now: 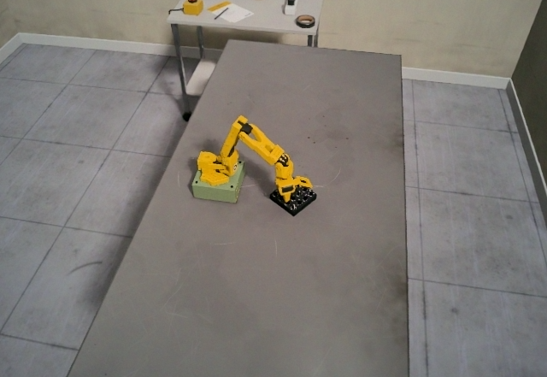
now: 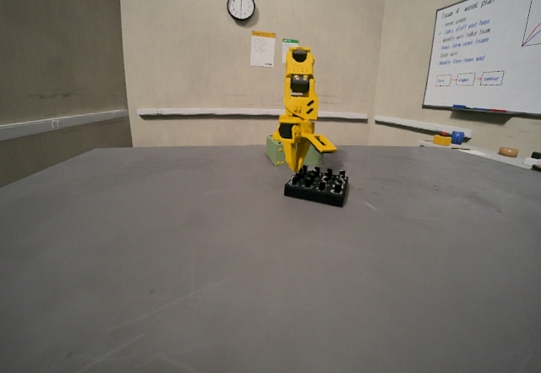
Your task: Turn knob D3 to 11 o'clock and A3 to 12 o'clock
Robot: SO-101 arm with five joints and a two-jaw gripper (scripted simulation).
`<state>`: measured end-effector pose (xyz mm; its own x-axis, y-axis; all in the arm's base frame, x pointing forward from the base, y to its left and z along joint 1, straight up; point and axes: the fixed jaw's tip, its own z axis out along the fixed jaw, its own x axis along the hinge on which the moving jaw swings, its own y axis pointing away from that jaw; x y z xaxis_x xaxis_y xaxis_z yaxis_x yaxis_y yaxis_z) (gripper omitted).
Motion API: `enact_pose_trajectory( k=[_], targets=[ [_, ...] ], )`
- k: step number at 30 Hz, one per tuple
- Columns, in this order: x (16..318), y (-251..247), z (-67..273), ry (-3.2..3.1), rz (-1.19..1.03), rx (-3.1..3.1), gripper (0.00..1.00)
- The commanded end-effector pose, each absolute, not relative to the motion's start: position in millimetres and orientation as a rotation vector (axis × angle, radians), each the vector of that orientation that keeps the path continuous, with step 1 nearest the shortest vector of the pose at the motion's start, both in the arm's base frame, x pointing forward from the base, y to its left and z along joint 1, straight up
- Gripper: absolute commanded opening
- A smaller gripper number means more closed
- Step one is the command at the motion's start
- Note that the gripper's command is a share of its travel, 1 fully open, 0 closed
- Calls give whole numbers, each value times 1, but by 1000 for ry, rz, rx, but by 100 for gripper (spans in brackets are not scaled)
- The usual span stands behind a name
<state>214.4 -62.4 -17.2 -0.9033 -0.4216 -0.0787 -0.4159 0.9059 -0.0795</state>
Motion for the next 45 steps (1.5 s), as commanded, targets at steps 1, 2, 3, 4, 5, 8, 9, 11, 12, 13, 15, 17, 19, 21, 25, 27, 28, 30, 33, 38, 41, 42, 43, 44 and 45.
enact_pose_trajectory(
  k=[1, 2, 3, 4, 5, 8, 9, 11, 12, 13, 15, 17, 19, 21, 25, 27, 28, 30, 33, 38, 41, 42, 43, 44, 45],
  targets=[
    [206, -53, -65, 3074, -2, -639, 1],
    [206, -53, -65, 3079, -2, -612, 1],
    [206, -53, -65, 3084, -2, -585, 1],
    [206, -53, -65, 3089, -2, -558, 1],
    [206, -53, -65, 3094, -2, -531, 1],
    [207, -53, -65, 3107, -2, -450, 1],
    [207, -53, -65, 3111, -2, -423, 1],
    [207, -53, -65, 3117, -2, -368, 1],
    [207, -53, -65, 3121, -2, -341, 1],
    [207, -53, -65, 3123, -2, -314, 1],
    [207, -53, -65, 3128, -2, -259, 1],
    [207, -52, -65, 3130, -1, -232, 1],
    [208, -52, -65, 3132, -1, -205, 1],
    [208, -52, -65, 3135, -1, -150, 1],
    [208, -52, -65, 3139, -1, -40, 1],
    [208, -52, -65, 3139, -1, 14, 1],
    [208, -52, -65, 3139, -1, 42, 1],
    [209, -52, -65, 3138, -1, 96, 1],
    [209, -52, -65, 3134, -1, 179, 1],
    [209, -53, -65, 3128, -1, 261, 1],
    [210, -53, -65, 3120, -1, 342, 1],
    [210, -53, -65, 3117, -1, 370, 1],
    [210, -53, -65, 3114, -1, 397, 1],
    [210, -53, -65, 3110, -1, 424, 1],
    [210, -53, -65, 3106, -1, 451, 1]
  ],
)
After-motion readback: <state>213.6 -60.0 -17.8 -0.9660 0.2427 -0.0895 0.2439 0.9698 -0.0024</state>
